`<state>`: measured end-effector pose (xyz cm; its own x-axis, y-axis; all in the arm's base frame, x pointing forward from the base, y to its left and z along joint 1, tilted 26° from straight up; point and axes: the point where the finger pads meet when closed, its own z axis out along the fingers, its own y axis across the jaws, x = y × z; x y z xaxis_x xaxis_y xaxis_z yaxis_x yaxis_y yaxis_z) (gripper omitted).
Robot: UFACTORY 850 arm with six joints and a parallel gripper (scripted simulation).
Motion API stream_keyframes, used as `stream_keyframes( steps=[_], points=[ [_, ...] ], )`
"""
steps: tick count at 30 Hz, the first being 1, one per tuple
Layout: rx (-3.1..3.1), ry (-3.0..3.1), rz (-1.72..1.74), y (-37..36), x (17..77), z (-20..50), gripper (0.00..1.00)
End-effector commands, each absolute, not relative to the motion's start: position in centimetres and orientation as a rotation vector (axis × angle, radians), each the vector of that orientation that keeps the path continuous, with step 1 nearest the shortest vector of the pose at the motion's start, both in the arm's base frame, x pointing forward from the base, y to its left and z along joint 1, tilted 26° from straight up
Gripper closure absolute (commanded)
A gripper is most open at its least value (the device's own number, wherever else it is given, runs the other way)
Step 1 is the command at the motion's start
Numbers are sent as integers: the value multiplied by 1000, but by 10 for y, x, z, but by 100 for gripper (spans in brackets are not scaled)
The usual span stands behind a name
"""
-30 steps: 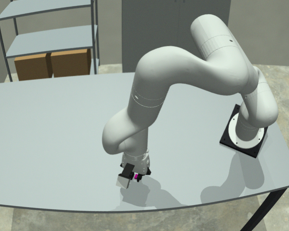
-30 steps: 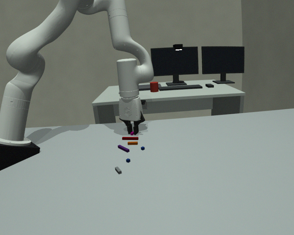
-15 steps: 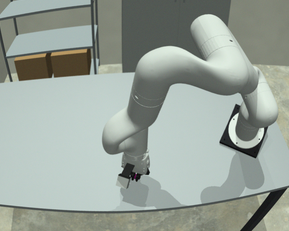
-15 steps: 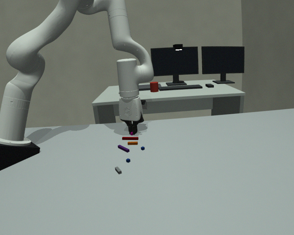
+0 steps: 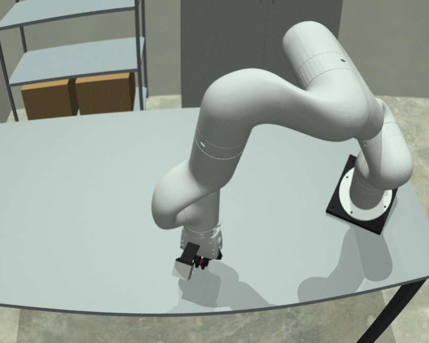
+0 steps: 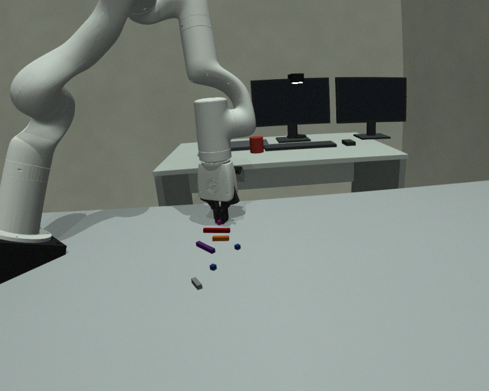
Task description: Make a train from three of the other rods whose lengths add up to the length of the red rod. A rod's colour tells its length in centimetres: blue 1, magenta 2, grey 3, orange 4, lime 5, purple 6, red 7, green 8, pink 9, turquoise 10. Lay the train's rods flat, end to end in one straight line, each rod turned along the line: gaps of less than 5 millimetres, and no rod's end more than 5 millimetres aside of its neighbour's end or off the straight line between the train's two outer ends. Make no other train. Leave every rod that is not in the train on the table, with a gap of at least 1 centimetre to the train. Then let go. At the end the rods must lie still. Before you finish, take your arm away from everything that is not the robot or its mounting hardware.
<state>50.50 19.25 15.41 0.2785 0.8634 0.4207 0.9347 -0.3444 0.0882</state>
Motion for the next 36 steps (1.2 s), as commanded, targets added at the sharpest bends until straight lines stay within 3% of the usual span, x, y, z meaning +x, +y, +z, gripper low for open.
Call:
stream_keyframes(
  steps=[1, 16, 26, 36],
  points=[
    [-2365, -1684, -603, 193, 506, 155, 96],
    [-2365, -1684, -603, 181, 499, 183, 96],
    [-2365, -1684, -603, 157, 484, 241, 96],
    [-2365, -1684, -603, 156, 483, 245, 96]
  ],
)
